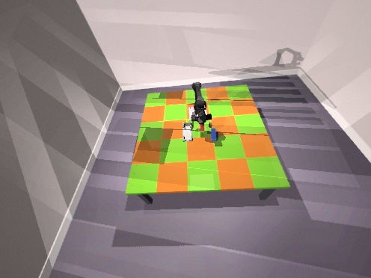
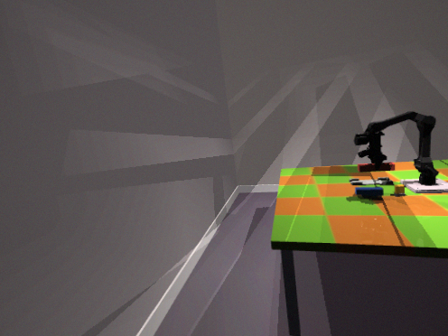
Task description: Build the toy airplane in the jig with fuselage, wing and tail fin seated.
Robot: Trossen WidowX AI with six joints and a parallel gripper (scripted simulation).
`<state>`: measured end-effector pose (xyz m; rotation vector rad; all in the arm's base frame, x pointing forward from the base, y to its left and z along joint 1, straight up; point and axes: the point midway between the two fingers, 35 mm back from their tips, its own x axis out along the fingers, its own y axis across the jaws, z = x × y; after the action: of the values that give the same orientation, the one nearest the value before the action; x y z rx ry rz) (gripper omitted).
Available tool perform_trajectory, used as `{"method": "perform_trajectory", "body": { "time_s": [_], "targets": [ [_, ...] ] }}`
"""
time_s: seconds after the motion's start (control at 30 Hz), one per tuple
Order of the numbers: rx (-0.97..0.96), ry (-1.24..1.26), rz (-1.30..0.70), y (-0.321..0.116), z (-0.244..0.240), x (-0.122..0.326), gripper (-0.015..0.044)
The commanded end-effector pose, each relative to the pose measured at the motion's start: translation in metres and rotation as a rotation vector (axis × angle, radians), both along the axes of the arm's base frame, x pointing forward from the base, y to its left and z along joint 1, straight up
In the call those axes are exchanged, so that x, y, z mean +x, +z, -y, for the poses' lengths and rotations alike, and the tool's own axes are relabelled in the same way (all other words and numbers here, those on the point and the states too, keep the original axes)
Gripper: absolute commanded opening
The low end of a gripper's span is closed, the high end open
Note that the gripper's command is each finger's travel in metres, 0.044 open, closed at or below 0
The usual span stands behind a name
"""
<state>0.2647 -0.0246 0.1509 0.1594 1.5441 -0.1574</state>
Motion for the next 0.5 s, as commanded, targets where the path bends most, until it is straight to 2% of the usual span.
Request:
{"method": "perform_trajectory", "body": {
  "time_s": [0.0,0.47],
  "targets": [
    [-0.004,-0.006,0.005,0.006,0.001,-0.001,0.0],
    [-0.008,-0.005,0.005,-0.012,0.04,-0.001,0.0]
  ]
}}
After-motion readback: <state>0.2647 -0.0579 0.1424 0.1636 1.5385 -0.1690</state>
